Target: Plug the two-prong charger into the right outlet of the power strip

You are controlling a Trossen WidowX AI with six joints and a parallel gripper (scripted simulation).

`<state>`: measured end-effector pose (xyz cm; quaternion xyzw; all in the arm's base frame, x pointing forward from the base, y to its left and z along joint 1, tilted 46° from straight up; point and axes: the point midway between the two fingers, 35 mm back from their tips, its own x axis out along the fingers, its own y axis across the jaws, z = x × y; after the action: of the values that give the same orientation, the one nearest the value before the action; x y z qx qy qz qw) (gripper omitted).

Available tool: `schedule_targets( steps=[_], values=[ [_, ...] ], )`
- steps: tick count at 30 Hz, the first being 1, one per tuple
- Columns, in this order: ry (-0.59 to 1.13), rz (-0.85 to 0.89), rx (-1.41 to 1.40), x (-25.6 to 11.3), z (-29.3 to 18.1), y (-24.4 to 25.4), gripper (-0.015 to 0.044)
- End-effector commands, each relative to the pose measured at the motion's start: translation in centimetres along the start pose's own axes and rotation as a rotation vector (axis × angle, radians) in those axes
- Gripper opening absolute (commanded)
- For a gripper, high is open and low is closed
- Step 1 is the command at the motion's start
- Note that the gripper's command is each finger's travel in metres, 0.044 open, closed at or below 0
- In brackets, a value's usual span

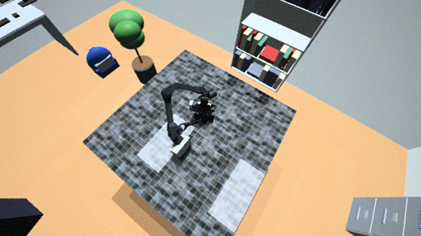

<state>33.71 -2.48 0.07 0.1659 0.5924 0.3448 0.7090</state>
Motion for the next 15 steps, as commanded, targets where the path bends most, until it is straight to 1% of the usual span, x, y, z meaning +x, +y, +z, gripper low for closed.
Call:
schedule_targets(
  steps=[1,11,12,15],
  values=[
    [-0.003,0.000,-0.001,-0.04,0.06,-0.01,0.0157],
    [-0.003,0.000,-0.001,-0.04,0.06,-0.01,0.0420],
    [-0.003,0.000,-0.001,-0.04,0.05,-0.01,0.0440],
    [-0.004,0.000,-0.002,-0.03,-0.02,-0.01,0.0440]
  ],
)
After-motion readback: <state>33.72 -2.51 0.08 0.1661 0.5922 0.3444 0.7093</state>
